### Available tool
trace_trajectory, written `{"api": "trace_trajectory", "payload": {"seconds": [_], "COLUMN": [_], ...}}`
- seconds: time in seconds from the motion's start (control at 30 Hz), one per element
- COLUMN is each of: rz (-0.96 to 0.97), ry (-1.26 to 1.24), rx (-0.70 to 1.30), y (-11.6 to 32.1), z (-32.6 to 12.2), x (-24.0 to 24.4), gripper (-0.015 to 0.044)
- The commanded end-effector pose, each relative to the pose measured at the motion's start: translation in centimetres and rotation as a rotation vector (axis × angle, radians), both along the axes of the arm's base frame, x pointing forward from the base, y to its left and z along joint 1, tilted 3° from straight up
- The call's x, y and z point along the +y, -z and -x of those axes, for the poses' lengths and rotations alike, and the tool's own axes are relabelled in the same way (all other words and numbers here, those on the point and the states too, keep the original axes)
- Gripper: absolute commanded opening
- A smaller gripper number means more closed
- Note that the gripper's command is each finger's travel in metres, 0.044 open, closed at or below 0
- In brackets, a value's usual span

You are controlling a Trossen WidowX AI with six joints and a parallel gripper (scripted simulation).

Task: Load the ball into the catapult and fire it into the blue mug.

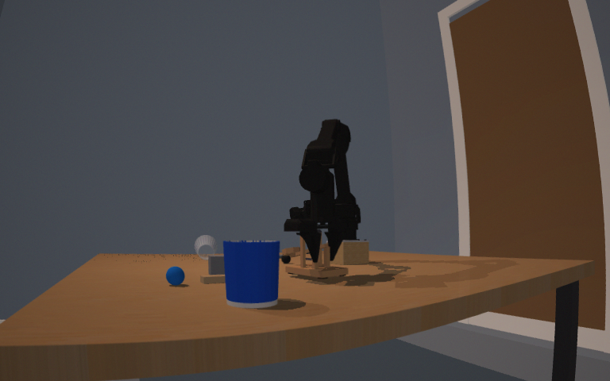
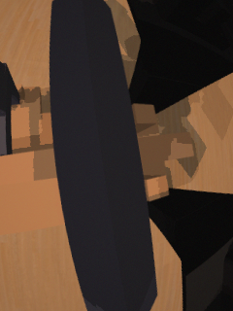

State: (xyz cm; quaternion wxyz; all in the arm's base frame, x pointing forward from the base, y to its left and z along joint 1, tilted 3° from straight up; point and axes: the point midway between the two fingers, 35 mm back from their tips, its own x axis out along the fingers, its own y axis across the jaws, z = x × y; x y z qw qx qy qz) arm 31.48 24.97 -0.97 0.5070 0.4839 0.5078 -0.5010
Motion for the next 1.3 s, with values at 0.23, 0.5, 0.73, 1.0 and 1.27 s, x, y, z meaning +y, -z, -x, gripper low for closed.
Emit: {"api": "trace_trajectory", "payload": {"seconds": [0.23,0.5,0.73,1.0,1.27], "rz": [0.0,0.0,0.0,0.0,-0.003], "ry": [0.0,0.0,0.0,0.001,-0.022], "rx": [0.0,0.0,0.0,0.001,-0.001], "y": [0.7,0.7,0.7,-9.1,-7.8], "z": [0.0,0.0,0.0,0.1,-0.1], "x": [0.0,0.0,0.0,0.0,0.1], "gripper": [0.0,0.0157,0.0341,0.044,0.044]}}
